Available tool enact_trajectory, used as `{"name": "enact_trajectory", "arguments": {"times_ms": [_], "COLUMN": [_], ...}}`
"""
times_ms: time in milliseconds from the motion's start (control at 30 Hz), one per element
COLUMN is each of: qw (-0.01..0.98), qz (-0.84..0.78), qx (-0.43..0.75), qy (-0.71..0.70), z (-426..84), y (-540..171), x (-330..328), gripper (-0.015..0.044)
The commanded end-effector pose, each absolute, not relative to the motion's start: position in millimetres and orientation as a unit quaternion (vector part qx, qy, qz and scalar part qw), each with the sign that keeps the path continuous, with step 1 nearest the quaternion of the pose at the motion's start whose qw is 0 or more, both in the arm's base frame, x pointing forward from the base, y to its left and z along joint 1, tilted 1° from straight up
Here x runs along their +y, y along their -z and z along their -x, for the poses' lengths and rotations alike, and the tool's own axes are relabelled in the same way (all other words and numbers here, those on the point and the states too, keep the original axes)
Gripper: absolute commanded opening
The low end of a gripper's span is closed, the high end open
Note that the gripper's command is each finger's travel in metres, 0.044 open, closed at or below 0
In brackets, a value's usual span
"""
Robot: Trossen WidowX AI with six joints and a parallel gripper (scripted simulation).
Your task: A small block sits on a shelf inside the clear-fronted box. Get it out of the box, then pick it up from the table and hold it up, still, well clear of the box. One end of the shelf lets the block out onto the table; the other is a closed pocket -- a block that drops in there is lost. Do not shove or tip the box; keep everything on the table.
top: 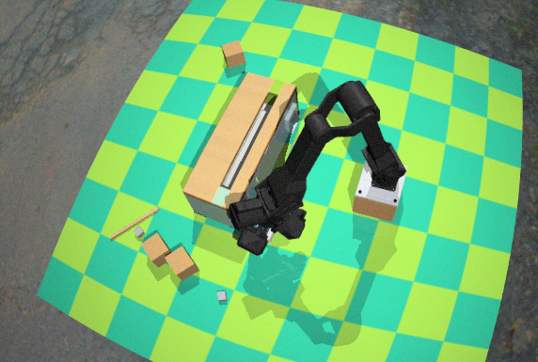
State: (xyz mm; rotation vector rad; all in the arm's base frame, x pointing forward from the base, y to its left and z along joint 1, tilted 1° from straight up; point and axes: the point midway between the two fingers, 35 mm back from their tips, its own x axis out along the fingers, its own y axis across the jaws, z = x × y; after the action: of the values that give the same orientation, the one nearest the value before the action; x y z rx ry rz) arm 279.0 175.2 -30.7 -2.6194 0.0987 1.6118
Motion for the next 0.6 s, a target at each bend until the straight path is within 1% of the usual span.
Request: {"name": "enact_trajectory", "arguments": {"times_ms": [0,333,567], "qw": [0.029,0.028,0.028], "qz": [0.850,0.850,0.850], "qx": [0.032,0.031,0.031], "qy": [-0.525,-0.525,-0.525], "z": [-277.3,-277.2,-277.2], "y": [38.8,51.9,51.9], "x": [172.6,170.9,170.9], "gripper": [0.0285,0.0285,0.0101]}}
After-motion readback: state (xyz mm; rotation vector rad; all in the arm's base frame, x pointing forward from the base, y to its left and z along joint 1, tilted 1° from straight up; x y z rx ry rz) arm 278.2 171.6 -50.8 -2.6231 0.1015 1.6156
